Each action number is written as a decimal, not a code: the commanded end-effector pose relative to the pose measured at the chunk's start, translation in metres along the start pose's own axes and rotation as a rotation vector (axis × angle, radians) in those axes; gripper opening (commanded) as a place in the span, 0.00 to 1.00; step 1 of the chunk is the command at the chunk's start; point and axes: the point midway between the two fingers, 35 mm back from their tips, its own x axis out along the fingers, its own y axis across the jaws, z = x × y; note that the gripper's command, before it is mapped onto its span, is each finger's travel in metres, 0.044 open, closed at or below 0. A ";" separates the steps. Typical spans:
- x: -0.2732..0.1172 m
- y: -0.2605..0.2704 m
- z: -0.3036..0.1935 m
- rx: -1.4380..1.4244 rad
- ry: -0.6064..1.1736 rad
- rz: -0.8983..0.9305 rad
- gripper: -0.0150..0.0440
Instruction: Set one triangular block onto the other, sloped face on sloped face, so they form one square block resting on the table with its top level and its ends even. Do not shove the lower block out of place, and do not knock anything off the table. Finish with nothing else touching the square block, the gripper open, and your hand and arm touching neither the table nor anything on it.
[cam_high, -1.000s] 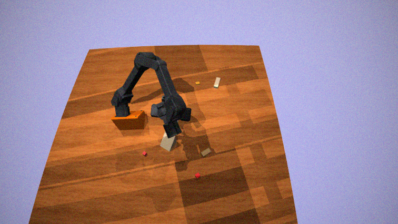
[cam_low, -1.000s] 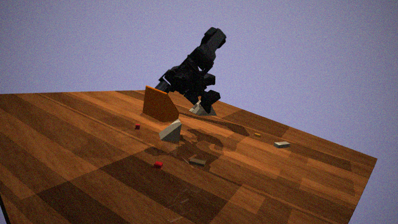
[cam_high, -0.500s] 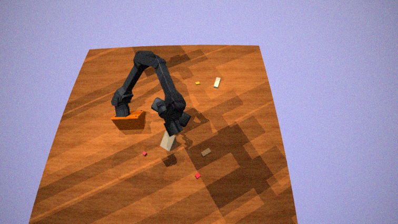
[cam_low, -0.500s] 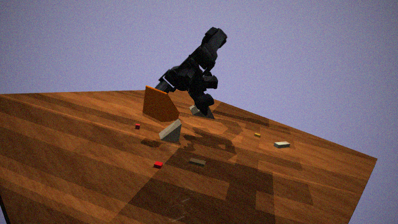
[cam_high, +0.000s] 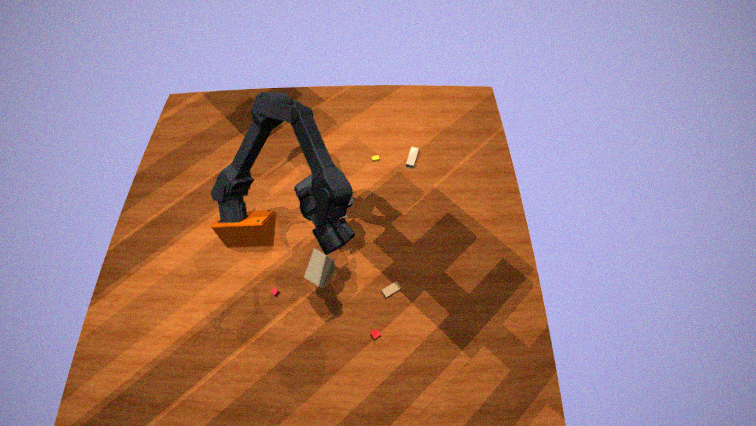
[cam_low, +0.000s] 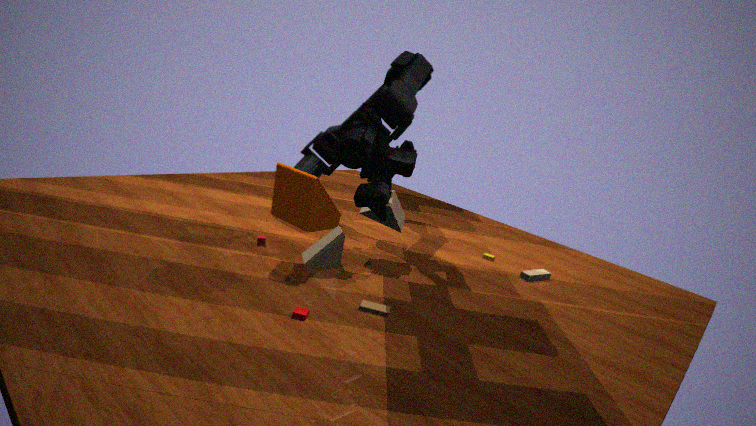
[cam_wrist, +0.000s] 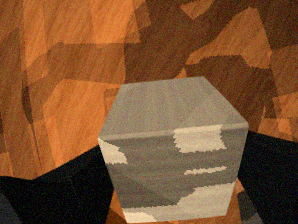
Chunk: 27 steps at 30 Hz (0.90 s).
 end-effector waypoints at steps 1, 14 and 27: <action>-0.001 0.002 0.001 0.102 0.010 -0.014 0.25; 0.000 0.004 0.001 0.491 0.028 -0.058 0.25; 0.000 0.005 0.002 0.880 0.024 -0.111 0.25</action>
